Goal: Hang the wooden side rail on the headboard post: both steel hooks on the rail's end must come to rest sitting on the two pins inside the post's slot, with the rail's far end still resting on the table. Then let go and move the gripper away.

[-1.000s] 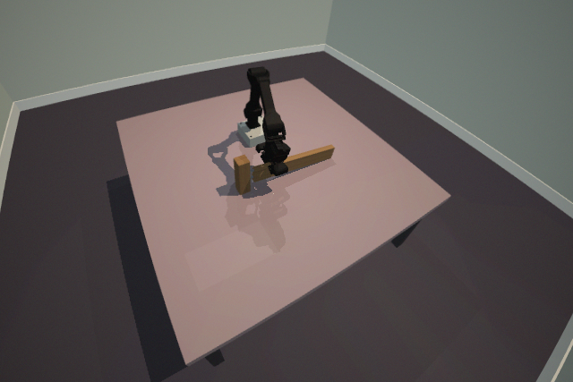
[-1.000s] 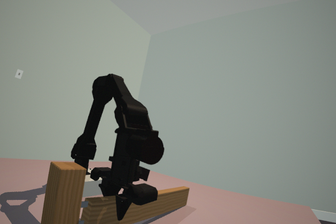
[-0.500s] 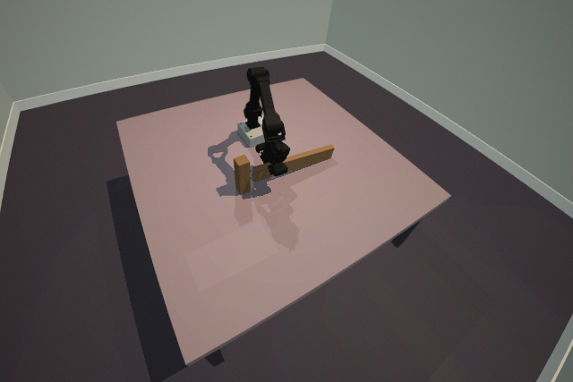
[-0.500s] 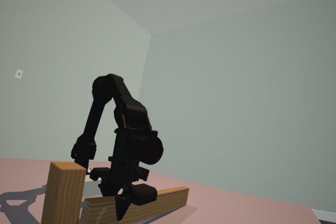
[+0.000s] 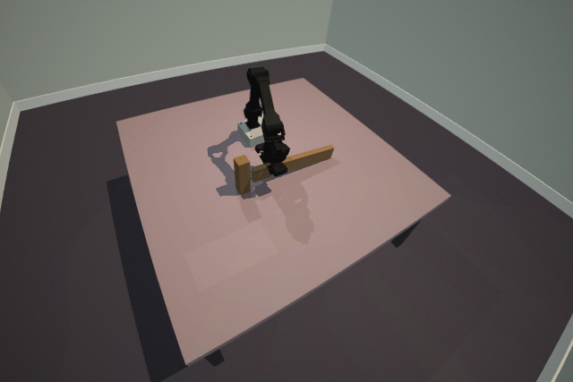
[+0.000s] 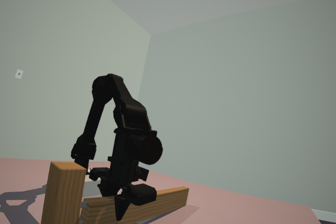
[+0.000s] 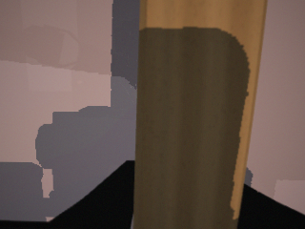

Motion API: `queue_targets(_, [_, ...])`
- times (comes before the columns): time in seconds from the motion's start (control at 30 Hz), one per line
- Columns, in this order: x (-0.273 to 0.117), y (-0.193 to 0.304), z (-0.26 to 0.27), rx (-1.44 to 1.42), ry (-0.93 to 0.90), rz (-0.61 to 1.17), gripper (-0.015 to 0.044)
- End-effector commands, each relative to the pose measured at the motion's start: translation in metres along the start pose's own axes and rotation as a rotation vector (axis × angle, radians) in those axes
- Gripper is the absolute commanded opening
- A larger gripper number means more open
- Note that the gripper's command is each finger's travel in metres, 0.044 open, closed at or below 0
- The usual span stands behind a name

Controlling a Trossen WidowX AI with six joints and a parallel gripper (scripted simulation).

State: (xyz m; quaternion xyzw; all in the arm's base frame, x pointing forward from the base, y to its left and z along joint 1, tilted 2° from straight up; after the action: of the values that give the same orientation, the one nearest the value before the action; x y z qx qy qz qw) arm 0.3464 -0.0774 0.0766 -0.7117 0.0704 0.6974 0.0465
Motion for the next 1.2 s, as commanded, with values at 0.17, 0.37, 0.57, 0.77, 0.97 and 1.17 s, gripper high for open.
queue_targets(0.17, [-0.0035, 0.0016, -0.0029, -0.004, 0.008, 0.003, 0.0])
queue_targets(0.37, [-0.0037, 0.0021, -0.0036, -0.004, 0.009, 0.003, 0.0])
queue_targets(0.57, [-0.0031, 0.0029, -0.0031, -0.004, 0.008, 0.003, 0.0])
queue_targets(0.77, [-0.0024, 0.0037, -0.0026, -0.004, 0.008, 0.003, 0.0])
queue_targets(0.97, [-0.0018, 0.0043, -0.0027, -0.004, 0.008, 0.003, 0.0])
queue_targets(1.17, [-0.0011, 0.0051, -0.0023, -0.004, 0.008, 0.003, 0.0])
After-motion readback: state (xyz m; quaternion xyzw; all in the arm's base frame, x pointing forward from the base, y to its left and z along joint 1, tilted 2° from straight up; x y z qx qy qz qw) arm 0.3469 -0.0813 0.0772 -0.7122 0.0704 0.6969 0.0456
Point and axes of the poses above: the point midway between the two fingers, 35 mm back from their tips, its own x axis out along the fingers, its own z axis across the jaws, y = z × x, the point moved 4 cm from there along -x, back along the fingers, and after that the axes turned 10 degrees about x, right-handed, at the moved point
